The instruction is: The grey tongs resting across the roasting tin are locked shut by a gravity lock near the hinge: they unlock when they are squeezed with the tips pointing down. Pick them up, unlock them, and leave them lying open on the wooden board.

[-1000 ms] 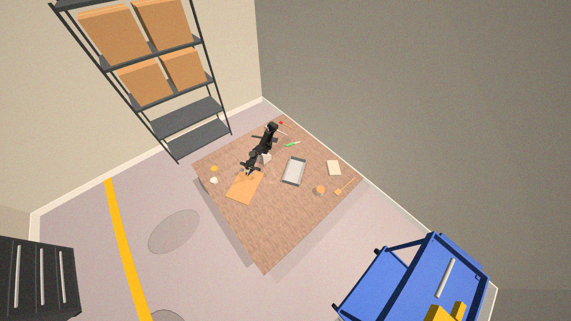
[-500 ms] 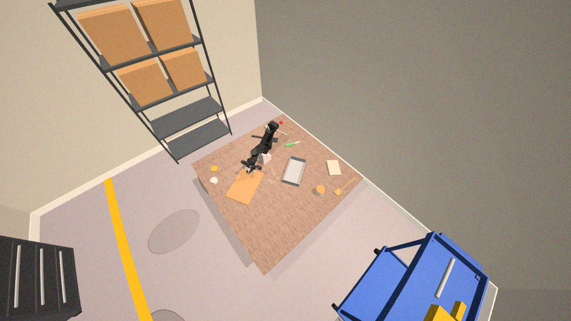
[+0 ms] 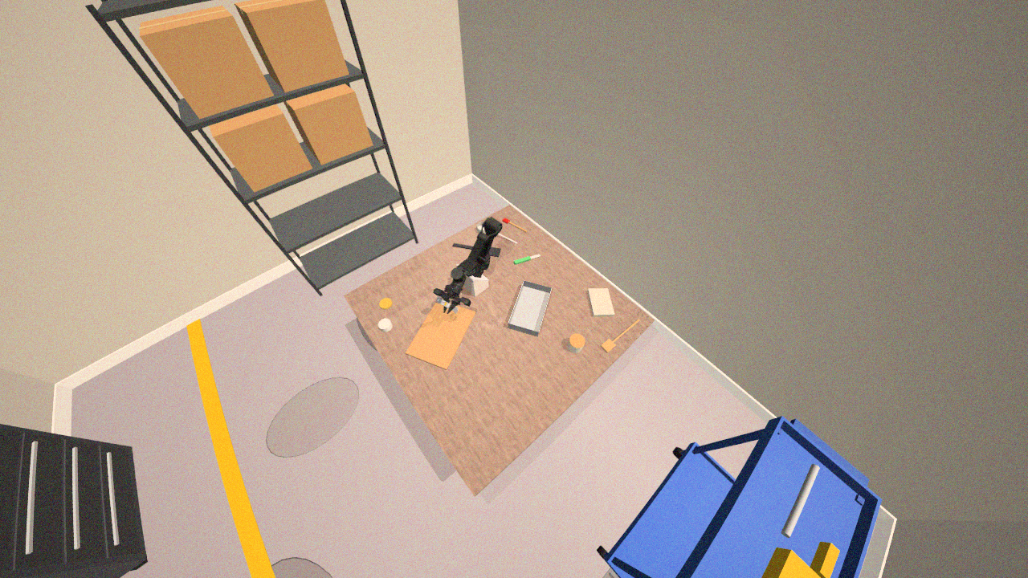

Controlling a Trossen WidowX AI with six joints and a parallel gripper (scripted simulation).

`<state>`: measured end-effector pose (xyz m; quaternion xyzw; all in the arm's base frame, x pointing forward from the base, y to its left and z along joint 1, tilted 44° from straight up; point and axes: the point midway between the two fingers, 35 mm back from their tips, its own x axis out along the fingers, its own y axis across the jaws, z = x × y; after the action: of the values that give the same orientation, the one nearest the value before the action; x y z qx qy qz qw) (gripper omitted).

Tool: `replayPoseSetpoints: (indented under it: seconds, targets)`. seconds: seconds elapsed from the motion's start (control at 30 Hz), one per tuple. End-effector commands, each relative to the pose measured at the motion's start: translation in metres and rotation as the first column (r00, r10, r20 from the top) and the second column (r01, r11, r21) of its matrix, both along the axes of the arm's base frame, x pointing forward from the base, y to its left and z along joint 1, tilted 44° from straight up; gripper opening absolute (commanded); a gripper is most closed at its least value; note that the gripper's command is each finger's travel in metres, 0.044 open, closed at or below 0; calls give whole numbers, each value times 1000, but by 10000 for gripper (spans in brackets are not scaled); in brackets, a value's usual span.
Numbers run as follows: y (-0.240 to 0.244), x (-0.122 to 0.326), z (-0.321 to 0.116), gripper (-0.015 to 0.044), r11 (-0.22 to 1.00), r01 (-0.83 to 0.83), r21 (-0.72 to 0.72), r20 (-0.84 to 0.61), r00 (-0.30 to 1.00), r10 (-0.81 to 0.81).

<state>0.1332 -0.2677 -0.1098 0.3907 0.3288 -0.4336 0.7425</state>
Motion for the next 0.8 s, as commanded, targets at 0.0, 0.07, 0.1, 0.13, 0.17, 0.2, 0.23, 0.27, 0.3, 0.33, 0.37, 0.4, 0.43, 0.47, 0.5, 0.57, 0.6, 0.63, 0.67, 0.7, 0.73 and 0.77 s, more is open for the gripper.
replayPoseSetpoints:
  seconds: [0.0,0.07,0.1,0.13,0.17,0.2,0.23,0.27,0.3,0.33,0.37,0.4,0.43,0.47,0.5,0.57,0.6,0.63,0.67,0.7,0.73,0.77]
  targets:
    - [-2,1,1,-150,1000,3,-7,6,1000,-3]
    - [-2,1,1,-150,1000,3,-7,6,1000,-3]
    - [-2,1,1,-150,1000,3,-7,6,1000,-3]
    - [-2,1,1,-150,1000,3,-7,6,1000,-3]
    - [-2,1,1,-150,1000,3,-7,6,1000,-3]
    - [-2,1,1,-150,1000,3,-7,6,1000,-3]
    - [-2,1,1,-150,1000,3,-7,6,1000,-3]
    - [-2,1,1,-150,1000,3,-7,6,1000,-3]
    - [-2,1,1,-150,1000,3,-7,6,1000,-3]
    - [-2,1,1,-150,1000,3,-7,6,1000,-3]
    - [-2,1,1,-150,1000,2,-5,5,1000,-2]
    - [-2,1,0,-150,1000,1,-1,3,1000,-1]
    - [-3,1,-1,-150,1000,-1,4,0,1000,1]
    - [-3,1,-2,-150,1000,-3,12,-4,1000,3]
    - [-4,2,-4,-150,1000,-6,21,-8,1000,6]
    - [-6,3,-9,-150,999,-12,44,-20,1000,13]
    - [-6,3,-11,-150,998,-15,56,-25,1000,17]
    - [-7,4,-13,-150,998,-19,67,-31,999,21]
    - [-8,4,-15,-150,997,-22,79,-36,999,25]
    - [-9,4,-17,-150,996,-25,91,-42,999,29]
    - [-9,5,-19,-150,994,-28,103,-47,998,33]
    - [-10,5,-21,-150,993,-31,114,-52,998,37]
